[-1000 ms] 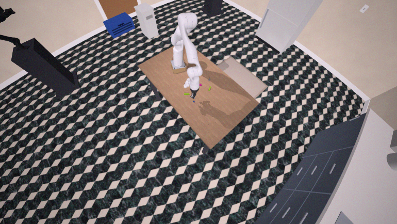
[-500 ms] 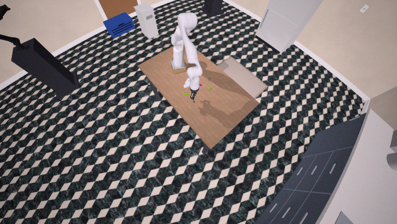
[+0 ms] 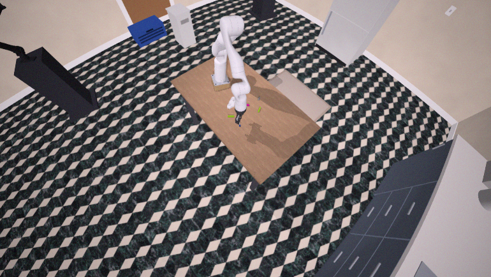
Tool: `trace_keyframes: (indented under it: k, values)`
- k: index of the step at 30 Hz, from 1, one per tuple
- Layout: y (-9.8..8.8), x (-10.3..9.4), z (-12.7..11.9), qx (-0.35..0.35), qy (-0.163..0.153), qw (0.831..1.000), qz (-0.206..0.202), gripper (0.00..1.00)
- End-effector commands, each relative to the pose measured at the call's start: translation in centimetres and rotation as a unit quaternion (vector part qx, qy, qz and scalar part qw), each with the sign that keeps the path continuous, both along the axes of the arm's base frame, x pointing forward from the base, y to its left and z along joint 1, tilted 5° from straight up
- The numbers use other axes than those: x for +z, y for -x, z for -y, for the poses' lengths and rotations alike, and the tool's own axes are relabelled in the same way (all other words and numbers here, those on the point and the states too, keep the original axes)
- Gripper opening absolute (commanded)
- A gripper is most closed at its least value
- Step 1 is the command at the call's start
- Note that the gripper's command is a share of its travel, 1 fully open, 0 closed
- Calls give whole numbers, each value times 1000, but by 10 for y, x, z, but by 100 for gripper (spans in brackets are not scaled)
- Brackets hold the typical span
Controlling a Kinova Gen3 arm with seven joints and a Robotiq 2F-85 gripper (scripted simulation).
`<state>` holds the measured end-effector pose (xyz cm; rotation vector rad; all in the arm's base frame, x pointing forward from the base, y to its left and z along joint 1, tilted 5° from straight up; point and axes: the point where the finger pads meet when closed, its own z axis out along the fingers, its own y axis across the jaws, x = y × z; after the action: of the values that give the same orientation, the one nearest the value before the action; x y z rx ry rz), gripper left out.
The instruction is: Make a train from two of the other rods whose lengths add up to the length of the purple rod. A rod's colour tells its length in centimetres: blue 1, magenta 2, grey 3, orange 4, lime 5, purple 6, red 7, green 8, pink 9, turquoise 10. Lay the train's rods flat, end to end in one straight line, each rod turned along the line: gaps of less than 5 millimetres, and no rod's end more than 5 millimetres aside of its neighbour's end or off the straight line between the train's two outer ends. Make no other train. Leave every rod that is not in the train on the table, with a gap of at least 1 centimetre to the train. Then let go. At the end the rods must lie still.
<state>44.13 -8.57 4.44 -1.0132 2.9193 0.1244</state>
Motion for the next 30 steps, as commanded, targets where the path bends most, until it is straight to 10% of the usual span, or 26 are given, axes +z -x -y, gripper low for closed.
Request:
trace_keyframes:
  k: [1, 30]
  values:
    - [0, 2, 4, 4, 3, 1000, 0, 100]
    - [2, 2, 4, -3, 2, 1000, -3, 100]
